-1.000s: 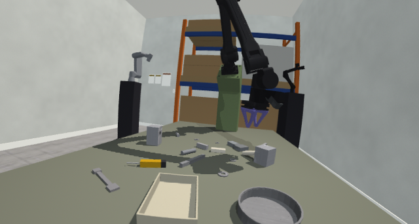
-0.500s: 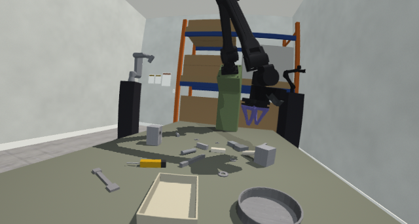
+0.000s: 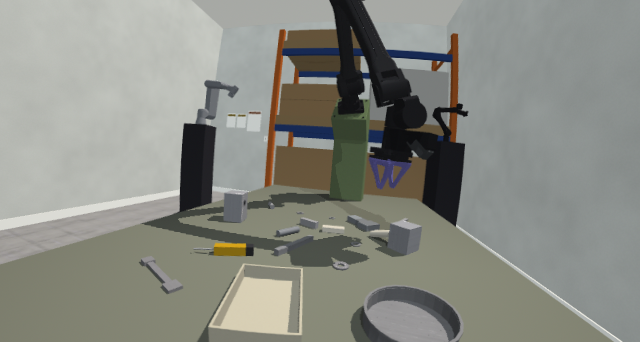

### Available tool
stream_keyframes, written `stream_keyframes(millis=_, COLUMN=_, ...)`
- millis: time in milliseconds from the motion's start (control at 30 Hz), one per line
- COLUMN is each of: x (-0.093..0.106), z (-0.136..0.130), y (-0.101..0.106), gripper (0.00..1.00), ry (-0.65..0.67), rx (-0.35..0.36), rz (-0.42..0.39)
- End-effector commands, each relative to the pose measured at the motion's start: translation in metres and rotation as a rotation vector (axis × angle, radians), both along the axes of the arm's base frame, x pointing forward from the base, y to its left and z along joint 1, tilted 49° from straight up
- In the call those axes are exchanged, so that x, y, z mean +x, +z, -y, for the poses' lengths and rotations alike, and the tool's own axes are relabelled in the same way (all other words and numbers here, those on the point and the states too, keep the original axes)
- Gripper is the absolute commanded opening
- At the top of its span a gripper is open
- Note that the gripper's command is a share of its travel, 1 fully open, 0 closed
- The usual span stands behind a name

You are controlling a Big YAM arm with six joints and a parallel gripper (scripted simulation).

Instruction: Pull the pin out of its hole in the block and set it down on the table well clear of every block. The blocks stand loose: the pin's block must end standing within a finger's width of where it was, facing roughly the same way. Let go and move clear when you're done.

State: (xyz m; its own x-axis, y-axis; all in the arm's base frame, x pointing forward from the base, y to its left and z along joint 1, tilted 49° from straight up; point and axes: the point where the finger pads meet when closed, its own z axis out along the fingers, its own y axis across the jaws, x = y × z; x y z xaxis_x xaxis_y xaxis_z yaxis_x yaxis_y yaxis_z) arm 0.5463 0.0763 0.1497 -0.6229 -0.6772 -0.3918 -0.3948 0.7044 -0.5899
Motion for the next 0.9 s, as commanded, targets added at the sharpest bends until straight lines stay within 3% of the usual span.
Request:
stream_keyframes(millis=0, x=-0.0044, z=-0.0096, y=0.0035, gripper=0.53, ry=0.008, rx=0.007, rz=0.004)
stream_keyframes(millis=433, x=-0.0044, z=-0.0096, y=0.0035, gripper=0.53, ry=0.008, rx=0.007, rz=0.004)
stream_keyframes(millis=467, x=-0.0044, z=-0.0096, y=0.0035, gripper=0.60, ry=0.008, rx=0.007, rz=0.004)
stream_keyframes(millis=867, x=-0.0044, z=-0.0096, y=0.0035, gripper=0.60, ry=0.008, rx=0.007, rz=0.004)
